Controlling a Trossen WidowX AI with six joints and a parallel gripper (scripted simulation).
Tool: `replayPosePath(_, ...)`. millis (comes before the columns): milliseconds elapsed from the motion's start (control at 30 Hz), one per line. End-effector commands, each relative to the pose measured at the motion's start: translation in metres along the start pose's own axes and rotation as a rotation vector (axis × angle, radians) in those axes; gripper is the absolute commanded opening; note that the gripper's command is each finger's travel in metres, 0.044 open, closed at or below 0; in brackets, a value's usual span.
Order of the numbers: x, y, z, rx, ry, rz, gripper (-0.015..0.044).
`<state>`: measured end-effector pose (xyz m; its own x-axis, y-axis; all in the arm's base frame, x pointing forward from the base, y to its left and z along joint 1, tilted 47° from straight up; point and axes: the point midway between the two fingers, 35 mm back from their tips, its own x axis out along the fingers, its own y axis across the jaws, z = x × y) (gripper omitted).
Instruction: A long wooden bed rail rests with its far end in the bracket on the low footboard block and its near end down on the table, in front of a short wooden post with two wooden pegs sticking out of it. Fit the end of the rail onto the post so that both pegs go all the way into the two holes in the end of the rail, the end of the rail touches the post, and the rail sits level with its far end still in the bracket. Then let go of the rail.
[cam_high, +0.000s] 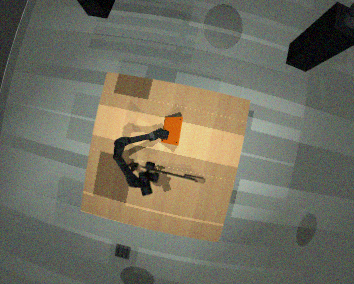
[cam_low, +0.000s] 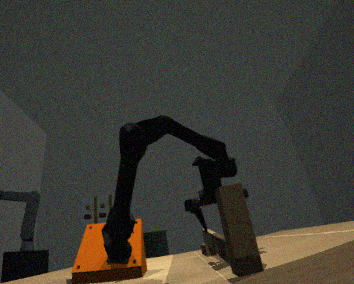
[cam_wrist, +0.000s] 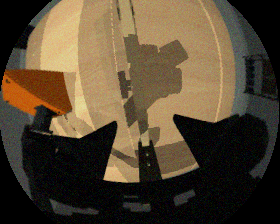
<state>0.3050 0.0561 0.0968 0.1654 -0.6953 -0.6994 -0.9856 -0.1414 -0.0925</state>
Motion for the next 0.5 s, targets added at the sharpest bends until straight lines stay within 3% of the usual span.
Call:
replayPosePath(0,0.004,0.003,-0.004,-0.044,0.026,0.016,0.0440)
replayPosePath(467,0.017,0.002,-0.004,-0.044,0.025,0.016,0.0440)
